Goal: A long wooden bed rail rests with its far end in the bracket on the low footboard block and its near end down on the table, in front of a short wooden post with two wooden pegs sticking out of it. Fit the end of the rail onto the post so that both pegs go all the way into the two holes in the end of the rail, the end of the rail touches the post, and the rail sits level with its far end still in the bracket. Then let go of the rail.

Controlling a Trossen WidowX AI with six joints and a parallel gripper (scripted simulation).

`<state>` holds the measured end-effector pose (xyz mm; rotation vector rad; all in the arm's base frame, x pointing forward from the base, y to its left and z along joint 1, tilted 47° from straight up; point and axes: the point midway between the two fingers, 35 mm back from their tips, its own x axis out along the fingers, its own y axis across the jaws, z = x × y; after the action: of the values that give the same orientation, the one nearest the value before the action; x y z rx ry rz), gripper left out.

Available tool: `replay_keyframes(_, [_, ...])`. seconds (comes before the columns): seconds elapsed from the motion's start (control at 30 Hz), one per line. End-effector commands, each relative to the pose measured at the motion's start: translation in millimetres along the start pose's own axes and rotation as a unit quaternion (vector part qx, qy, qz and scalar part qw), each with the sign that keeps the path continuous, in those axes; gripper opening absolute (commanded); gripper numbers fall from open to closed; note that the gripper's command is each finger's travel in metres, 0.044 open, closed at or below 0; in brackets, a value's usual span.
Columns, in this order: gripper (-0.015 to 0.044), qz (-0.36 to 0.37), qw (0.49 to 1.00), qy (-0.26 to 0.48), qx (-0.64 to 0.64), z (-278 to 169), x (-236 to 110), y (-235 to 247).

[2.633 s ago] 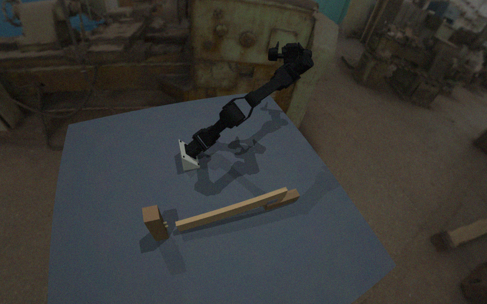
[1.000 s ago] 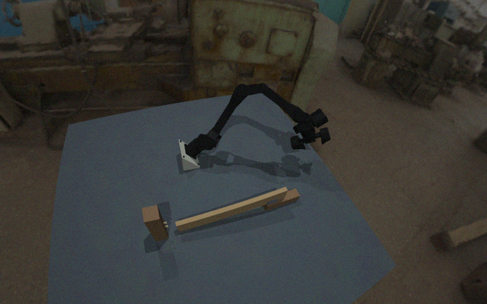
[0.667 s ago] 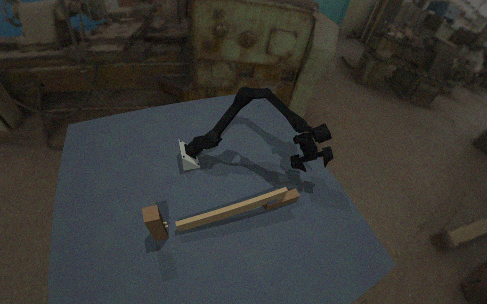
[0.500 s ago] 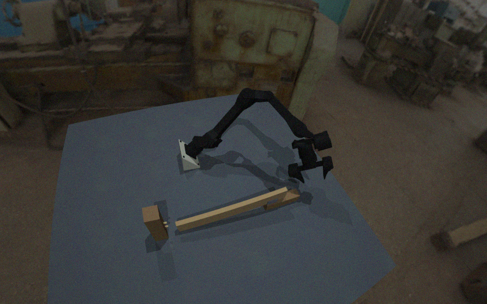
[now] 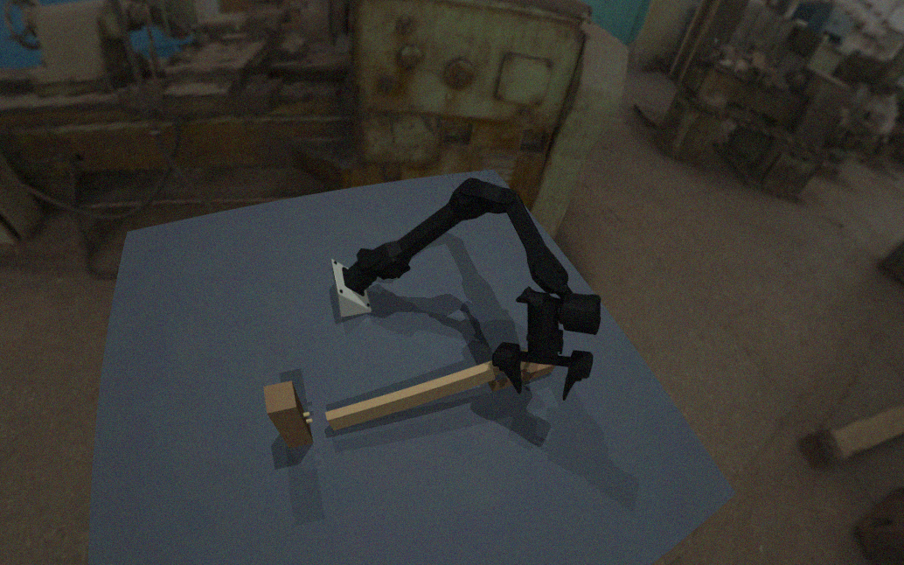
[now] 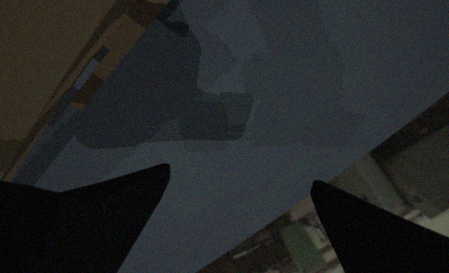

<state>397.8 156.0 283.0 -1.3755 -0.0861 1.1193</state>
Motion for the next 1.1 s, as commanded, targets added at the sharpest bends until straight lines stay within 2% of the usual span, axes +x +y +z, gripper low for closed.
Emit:
replay_keyframes(0.0, [0.0440, 0.068, 0.995, 0.017, 0.064, -55, 12, 43])
replay_keyframes(0.13, [0.0440, 0.103, 0.989, 0.023, 0.099, -83, 13, 68])
replay_keyframes(0.33, [0.0440, 0.194, 0.965, 0.011, 0.178, -148, 5, 148])
replay_keyframes(0.63, [0.0440, 0.266, 0.902, -0.081, 0.331, -201, -38, 273])
replay_keyframes(1.07, [0.0440, 0.266, 0.896, -0.090, 0.343, -201, -34, 285])
